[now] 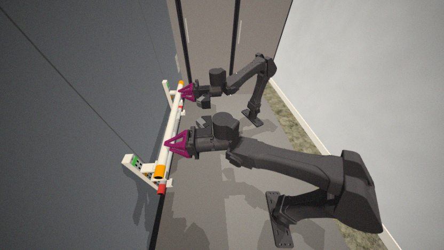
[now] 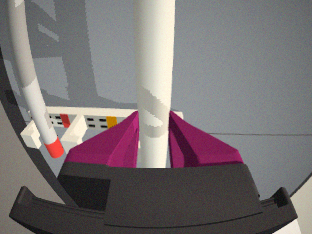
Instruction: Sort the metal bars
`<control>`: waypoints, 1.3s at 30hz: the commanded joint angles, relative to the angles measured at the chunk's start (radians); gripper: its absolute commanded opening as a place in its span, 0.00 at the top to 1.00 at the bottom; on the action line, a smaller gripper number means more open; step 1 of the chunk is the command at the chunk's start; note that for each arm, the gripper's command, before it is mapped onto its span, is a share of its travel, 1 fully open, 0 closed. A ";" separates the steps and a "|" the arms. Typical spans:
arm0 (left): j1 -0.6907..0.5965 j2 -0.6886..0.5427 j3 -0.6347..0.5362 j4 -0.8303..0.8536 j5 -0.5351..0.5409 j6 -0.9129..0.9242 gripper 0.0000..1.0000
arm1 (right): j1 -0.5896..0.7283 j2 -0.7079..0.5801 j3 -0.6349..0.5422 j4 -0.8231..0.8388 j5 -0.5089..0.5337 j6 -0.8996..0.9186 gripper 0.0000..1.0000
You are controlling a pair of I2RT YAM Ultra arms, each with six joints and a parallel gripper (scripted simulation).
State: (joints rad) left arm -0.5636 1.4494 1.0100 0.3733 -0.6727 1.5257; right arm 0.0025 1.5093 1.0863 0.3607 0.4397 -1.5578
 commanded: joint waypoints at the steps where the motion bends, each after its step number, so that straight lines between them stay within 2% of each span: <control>1: -0.006 -0.019 -0.013 0.058 -0.010 0.043 1.00 | 0.005 -0.030 -0.021 0.055 0.017 -0.012 1.00; 22: -0.005 0.017 -0.127 0.202 -0.010 0.038 1.00 | 0.007 0.002 -0.138 0.199 0.018 -0.013 1.00; 39: -0.005 0.033 -0.157 0.243 -0.009 0.036 1.00 | 0.006 0.018 -0.173 0.240 0.017 -0.007 1.00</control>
State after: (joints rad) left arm -0.5644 1.4918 0.8486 0.5484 -0.6628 1.5204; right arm 0.0128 1.5311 0.9089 0.5205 0.4400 -1.5398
